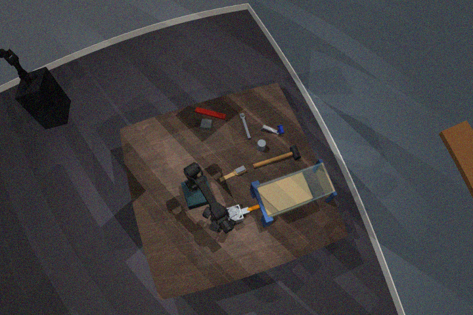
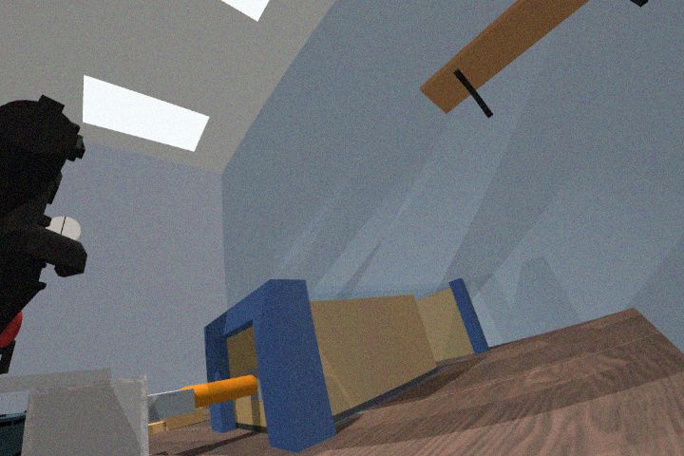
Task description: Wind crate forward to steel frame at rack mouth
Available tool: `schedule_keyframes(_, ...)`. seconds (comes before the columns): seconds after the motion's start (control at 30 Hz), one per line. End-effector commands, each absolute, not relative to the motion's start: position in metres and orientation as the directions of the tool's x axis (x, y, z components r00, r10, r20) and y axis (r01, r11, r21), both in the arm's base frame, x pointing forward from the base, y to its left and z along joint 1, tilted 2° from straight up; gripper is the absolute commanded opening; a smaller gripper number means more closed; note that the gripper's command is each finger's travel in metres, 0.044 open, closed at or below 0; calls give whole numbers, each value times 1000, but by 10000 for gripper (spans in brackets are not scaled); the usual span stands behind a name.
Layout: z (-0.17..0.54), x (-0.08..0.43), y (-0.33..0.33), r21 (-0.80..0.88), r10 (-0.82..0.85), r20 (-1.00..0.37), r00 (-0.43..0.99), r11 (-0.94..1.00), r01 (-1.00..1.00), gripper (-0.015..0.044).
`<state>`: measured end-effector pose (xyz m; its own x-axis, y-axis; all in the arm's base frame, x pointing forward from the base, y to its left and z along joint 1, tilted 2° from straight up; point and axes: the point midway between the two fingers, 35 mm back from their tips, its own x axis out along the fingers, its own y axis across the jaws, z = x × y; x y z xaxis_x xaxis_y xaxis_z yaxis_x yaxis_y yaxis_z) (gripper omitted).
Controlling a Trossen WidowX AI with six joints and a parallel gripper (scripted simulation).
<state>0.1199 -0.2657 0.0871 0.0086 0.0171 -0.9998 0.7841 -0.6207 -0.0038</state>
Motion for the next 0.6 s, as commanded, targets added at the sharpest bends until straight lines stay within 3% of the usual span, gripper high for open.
schedule_keyframes(0.0, 90, 132, -283, 45, -23, -999, 39, -615, 787, 0)
schedule_keyframes(0.57, 91, 146, -298, 47, -24, -999, 40, -615, 787, 0)
